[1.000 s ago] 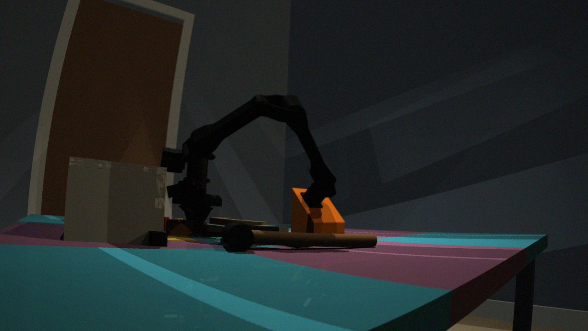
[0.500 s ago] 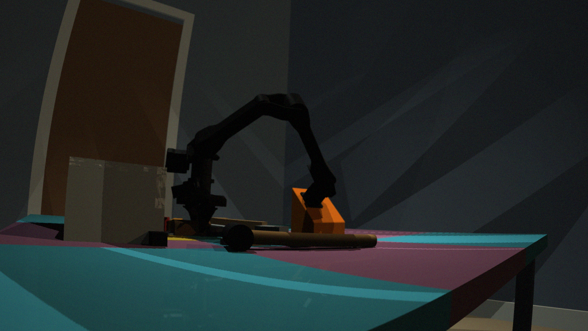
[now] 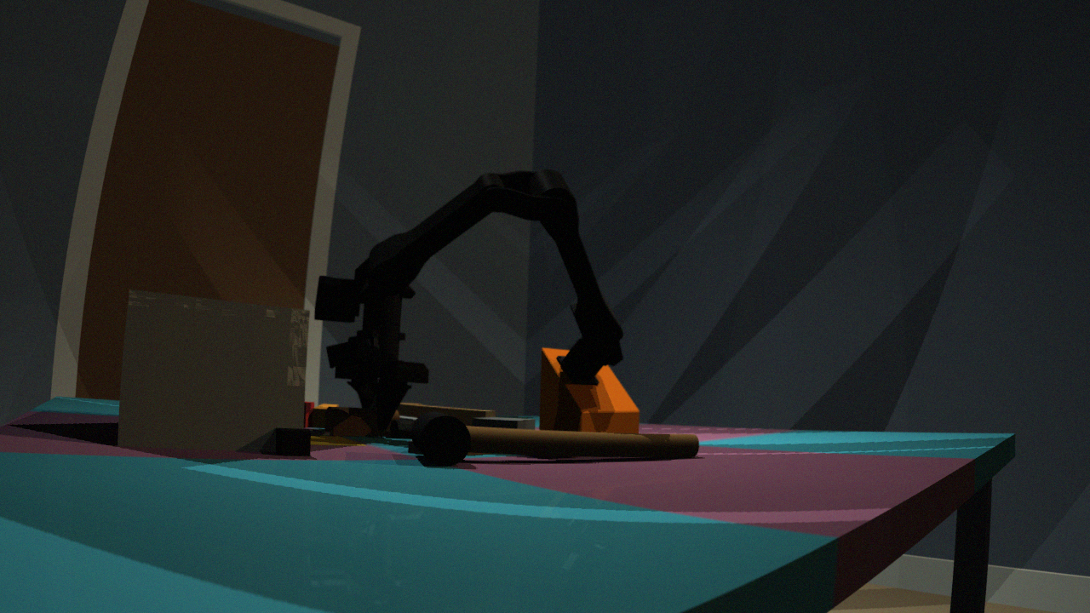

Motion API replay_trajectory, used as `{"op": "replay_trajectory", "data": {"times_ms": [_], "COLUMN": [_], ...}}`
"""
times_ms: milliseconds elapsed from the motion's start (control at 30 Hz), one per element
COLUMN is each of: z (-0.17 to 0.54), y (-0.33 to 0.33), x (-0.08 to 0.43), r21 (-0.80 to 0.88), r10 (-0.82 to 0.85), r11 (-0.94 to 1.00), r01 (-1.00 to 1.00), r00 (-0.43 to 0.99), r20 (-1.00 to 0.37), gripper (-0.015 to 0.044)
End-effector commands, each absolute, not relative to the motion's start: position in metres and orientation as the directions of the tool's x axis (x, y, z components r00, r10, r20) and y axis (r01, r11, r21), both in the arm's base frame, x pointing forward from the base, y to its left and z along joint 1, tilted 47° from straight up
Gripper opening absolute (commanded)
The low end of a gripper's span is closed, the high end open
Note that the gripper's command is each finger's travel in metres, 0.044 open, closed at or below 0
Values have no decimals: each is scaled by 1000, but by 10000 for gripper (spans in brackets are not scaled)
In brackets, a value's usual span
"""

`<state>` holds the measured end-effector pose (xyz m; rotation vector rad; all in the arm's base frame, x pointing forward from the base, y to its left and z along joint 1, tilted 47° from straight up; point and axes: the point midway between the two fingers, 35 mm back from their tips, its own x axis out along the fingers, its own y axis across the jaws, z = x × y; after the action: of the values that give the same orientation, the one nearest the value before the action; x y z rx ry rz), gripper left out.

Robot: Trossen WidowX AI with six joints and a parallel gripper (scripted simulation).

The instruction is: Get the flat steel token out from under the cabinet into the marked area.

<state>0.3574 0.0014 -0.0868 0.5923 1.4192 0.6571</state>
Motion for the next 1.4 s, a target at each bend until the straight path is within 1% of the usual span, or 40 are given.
{"op": "replay_trajectory", "data": {"times_ms": [0, 1367], "z": [-88, -92], "y": [2, 0], "x": [351, 306], "r21": [720, 719], "r10": [722, 722], "r11": [692, 692], "r01": [-60, -58], "r00": [32, 31], "r20": [-691, -692], "gripper": [0, 0]}}
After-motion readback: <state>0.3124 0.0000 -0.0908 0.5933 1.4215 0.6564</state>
